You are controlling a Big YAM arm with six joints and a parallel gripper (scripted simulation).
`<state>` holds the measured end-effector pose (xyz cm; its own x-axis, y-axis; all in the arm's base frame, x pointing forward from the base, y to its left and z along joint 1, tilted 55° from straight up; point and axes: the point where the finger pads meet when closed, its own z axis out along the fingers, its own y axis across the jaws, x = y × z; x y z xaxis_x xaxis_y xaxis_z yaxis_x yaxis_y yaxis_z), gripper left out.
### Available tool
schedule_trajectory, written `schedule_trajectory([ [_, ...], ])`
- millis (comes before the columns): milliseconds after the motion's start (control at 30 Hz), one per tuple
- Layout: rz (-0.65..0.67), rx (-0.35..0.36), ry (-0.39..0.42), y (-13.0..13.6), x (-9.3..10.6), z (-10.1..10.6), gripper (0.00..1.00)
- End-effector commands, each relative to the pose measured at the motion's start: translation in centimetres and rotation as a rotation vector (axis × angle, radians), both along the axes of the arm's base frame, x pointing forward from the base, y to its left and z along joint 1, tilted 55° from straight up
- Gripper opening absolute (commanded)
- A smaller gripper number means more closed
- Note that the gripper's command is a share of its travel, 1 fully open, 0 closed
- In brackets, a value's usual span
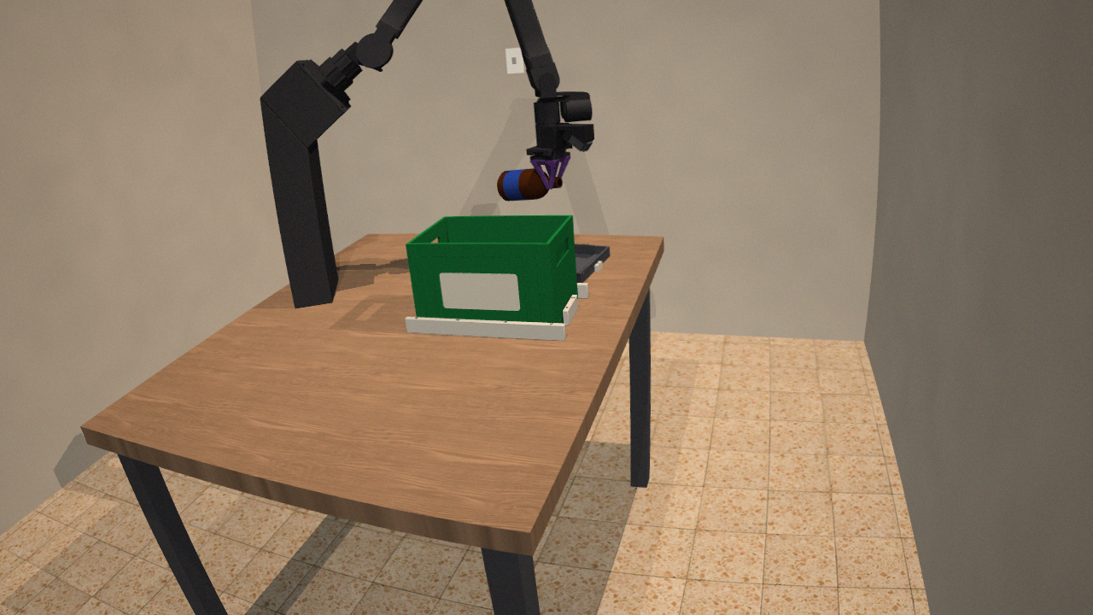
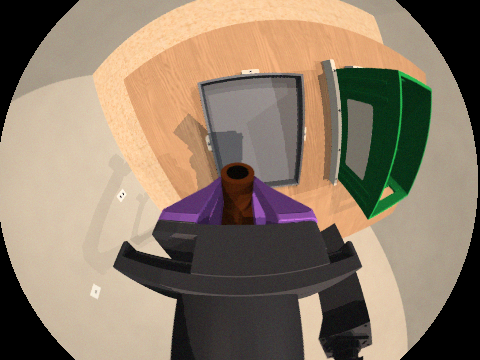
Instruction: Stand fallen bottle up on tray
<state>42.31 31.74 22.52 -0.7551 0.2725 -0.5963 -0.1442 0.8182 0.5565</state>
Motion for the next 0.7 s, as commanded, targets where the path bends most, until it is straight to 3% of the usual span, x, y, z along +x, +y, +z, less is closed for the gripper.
schedule_trajectory([
  [0,-0.054,0.062,0.034,-0.86,-0.66,1.01,0.0],
  [667,-0.084,0.095,0.06,-0.86,-0.66,1.01,0.0],
])
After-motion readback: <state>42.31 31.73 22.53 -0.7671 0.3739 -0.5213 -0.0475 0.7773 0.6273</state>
